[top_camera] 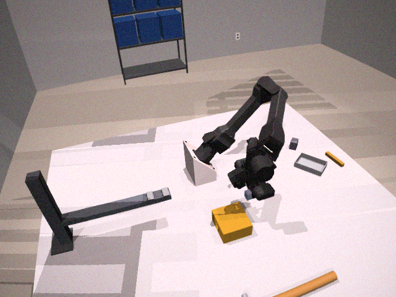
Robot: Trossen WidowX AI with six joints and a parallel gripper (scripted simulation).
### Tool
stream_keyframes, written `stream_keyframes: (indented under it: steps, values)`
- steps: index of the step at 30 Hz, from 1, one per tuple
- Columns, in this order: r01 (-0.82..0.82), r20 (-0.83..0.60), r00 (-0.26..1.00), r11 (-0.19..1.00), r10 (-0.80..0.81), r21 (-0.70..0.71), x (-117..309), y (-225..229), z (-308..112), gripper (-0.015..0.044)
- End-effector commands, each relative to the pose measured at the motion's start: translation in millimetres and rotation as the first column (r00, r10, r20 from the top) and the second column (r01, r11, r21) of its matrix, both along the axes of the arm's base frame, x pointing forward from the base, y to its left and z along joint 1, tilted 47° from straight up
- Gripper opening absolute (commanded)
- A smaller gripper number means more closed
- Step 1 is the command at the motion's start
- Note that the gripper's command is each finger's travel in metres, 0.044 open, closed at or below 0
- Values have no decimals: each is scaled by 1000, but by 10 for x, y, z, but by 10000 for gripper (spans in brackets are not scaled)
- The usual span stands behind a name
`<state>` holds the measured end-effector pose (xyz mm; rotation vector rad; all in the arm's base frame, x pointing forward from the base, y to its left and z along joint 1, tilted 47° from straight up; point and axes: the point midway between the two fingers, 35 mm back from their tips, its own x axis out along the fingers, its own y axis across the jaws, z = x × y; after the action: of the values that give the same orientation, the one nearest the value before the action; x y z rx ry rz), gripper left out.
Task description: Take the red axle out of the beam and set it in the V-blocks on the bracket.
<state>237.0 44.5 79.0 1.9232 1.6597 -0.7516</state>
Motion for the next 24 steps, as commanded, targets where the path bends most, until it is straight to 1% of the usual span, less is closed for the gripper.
stream_keyframes:
  steps: [1, 4, 13, 24]
  values:
    - [-2, 8, 1000, 1000, 2, -4, -19, -161, 145, 0]
    - [-3, 8, 1000, 1000, 3, -1, -35, -213, 196, 0]
    - [7, -2, 1000, 1000, -7, -1, -8, -228, 161, 0]
    - [14, -4, 1000, 1000, -14, -16, 209, -576, -75, 0]
